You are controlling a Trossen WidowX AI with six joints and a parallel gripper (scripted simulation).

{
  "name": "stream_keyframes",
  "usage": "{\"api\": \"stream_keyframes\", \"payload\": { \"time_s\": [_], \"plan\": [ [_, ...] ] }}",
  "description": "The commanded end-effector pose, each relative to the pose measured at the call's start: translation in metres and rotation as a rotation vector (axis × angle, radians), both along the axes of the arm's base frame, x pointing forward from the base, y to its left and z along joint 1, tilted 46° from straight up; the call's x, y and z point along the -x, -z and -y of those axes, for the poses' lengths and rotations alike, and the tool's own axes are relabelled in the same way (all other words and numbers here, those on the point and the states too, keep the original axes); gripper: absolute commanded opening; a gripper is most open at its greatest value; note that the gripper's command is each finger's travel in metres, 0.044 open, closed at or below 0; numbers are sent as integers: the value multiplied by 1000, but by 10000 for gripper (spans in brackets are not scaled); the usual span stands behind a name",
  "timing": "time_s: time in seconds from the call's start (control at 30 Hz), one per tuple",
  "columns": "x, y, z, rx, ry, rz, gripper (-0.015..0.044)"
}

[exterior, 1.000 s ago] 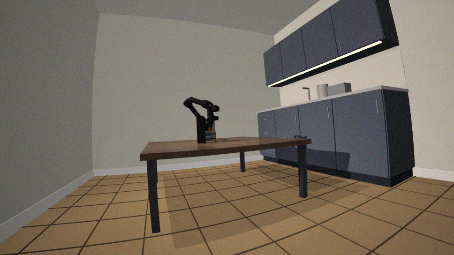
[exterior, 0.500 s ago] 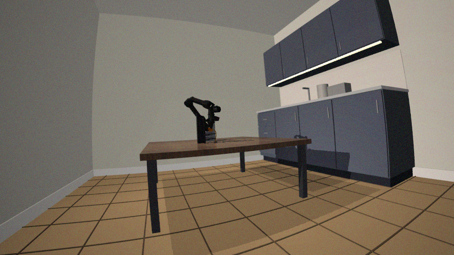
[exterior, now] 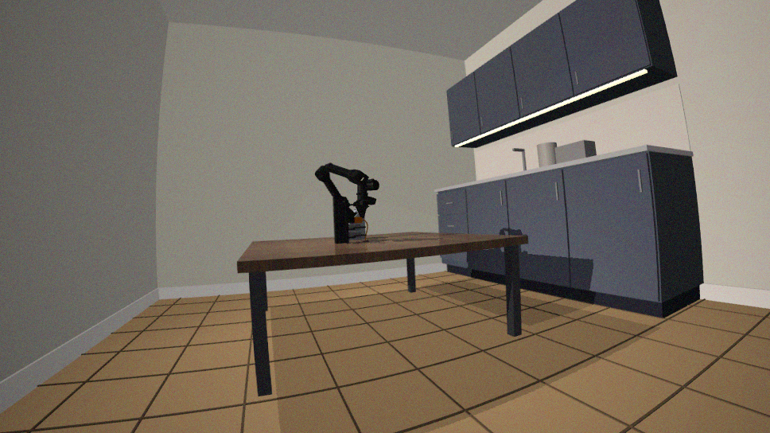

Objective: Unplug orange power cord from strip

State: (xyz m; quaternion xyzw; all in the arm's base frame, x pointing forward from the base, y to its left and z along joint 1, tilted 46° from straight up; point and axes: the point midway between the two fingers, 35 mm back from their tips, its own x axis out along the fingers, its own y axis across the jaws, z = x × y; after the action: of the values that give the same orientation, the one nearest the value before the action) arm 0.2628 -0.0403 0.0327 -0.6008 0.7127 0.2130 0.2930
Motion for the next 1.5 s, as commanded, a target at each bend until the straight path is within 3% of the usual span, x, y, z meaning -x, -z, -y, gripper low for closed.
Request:
{"api": "stream_keyframes", "payload": {
  "time_s": [0.0,0.27,0.7,0.83,1.0,1.47],
  "plan": [
    [-6,12,-21,-47,-15,8,0],
    [-7,19,-32,-45,-15,7,0],
    [-2,16,-20,-40,-15,5,341],
    [-8,27,-37,-43,-16,6,440],
    [-13,50,-71,-44,-15,7,440],
    [-13,50,-71,-44,-15,7,440]
  ]
}}
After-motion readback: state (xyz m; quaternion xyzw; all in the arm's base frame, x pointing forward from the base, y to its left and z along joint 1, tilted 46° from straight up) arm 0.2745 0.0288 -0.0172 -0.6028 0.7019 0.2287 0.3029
